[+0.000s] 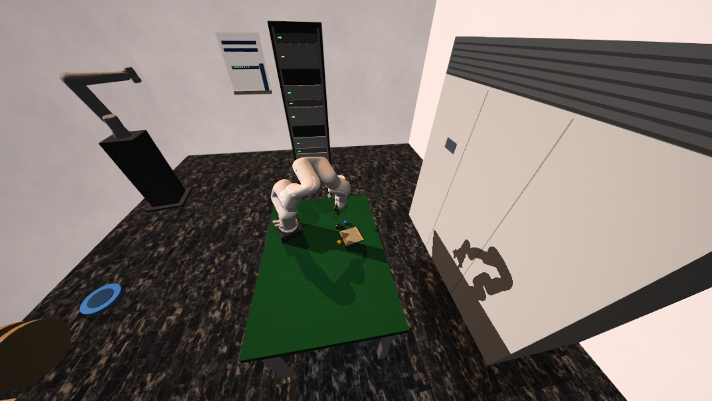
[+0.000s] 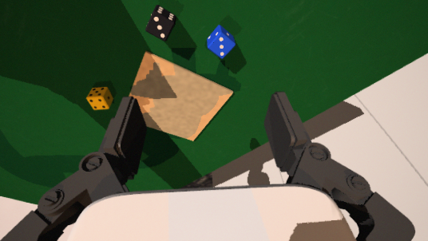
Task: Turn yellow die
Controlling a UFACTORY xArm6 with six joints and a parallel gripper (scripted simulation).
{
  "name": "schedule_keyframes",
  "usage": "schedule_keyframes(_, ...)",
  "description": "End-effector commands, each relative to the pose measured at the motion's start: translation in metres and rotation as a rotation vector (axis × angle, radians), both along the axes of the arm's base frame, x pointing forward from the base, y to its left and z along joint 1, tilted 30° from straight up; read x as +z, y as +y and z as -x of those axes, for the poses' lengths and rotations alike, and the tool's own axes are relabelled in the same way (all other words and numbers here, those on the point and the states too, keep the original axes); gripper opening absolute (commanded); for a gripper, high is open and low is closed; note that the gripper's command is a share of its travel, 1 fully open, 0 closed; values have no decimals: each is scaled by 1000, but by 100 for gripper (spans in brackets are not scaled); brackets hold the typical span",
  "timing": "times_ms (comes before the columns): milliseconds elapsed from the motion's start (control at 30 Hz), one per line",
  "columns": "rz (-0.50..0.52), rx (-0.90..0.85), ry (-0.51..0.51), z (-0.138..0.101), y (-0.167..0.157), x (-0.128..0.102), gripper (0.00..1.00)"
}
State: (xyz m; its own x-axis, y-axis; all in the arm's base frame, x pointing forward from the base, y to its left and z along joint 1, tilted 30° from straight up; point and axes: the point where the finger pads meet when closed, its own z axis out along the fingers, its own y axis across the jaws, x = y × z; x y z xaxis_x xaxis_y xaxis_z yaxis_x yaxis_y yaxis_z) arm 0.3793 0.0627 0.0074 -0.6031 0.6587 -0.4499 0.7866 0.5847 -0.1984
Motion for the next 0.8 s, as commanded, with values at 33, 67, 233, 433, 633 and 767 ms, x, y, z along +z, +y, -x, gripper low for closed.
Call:
schedule_keyframes(33, -13, 15, 5, 10, -66, 34, 100)
schedule_keyframes(67, -13, 15, 5, 10, -66, 34, 100)
schedule_keyframes(233, -9, 29, 10, 32, -116, 54, 100)
schedule_keyframes(433, 5, 42, 15, 60, -157, 68, 100)
schedule_keyframes(633, 7, 43, 16, 63, -161, 69, 100)
schedule_keyframes(767, 7, 43, 16, 63, -161, 69, 100)
